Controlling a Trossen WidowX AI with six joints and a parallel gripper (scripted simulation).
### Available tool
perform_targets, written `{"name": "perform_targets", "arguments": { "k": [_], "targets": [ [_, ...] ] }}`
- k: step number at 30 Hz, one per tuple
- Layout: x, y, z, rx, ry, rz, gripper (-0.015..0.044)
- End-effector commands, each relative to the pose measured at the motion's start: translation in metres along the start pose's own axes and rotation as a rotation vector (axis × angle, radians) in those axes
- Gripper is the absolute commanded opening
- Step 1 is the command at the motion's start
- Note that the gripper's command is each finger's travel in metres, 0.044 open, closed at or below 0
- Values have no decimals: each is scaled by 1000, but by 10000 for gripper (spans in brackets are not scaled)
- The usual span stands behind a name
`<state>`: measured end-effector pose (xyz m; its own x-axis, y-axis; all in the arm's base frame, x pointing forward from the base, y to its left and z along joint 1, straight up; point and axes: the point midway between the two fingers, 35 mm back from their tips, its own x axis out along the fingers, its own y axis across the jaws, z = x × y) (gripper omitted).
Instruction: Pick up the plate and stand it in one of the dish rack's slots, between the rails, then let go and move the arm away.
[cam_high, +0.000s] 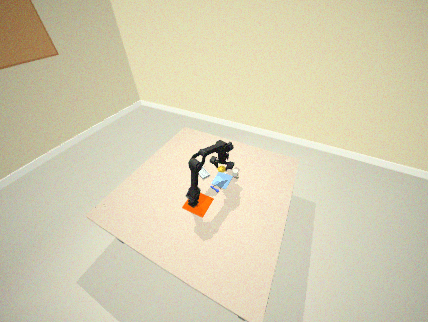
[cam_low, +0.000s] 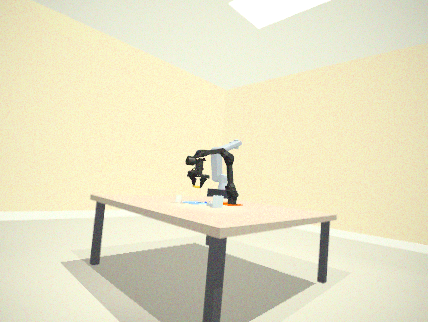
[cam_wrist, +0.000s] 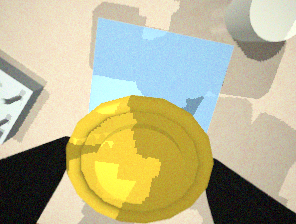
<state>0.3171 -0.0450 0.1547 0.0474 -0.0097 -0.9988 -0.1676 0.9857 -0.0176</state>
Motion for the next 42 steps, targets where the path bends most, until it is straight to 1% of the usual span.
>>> {"name": "perform_targets", "arguments": {
  "k": [1, 17, 21, 42],
  "targets": [
    [-12, 0, 1, -1, 0, -1, 0],
    [-61, 0, 2, 1, -6, -5, 0],
    [-65, 0, 2, -5, -7, -5, 0],
    [-67, 26, -9, -713, -3, -1, 0]
  ]
}}
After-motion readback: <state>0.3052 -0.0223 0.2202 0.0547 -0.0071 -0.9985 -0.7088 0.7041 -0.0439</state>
